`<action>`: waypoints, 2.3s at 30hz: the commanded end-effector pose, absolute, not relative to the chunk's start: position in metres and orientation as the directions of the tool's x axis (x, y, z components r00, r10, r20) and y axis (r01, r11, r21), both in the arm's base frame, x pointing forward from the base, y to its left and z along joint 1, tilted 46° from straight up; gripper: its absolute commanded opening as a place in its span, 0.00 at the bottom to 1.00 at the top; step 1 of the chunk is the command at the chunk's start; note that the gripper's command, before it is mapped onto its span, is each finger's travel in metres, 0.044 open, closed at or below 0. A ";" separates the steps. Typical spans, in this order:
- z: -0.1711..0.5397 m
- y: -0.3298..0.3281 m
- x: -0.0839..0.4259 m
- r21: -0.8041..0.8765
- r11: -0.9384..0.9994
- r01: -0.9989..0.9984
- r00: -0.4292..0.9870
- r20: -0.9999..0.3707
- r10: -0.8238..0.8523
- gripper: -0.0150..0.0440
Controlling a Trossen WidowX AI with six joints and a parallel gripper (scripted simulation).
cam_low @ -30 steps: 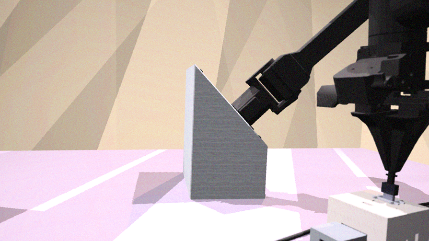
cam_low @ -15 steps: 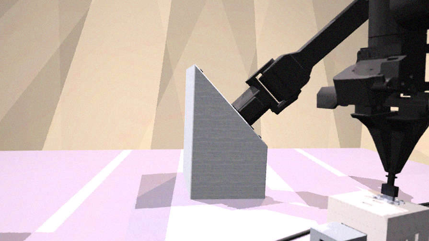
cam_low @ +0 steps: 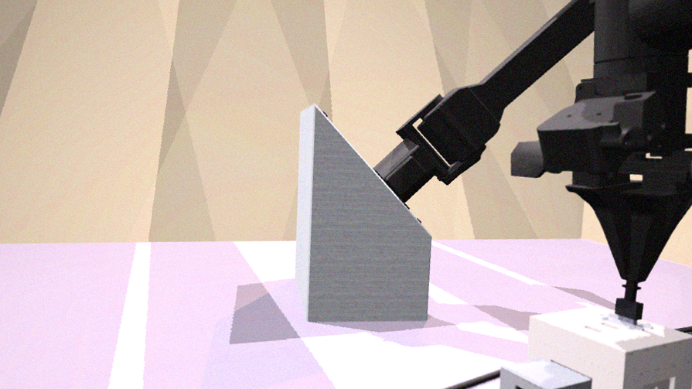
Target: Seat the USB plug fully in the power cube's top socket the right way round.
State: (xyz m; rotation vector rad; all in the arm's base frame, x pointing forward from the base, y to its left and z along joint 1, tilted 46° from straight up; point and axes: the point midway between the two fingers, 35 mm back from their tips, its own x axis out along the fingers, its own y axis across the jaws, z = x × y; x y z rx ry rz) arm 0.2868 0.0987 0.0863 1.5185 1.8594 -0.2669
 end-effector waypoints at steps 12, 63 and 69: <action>0.084 0.101 0.286 0.265 0.287 0.921 -0.060 -0.630 0.774 0.25; 0.082 0.103 0.286 0.265 0.287 0.921 -0.060 -0.630 0.774 0.25; 0.084 0.100 0.287 0.268 0.282 0.921 -0.053 -0.632 0.773 0.42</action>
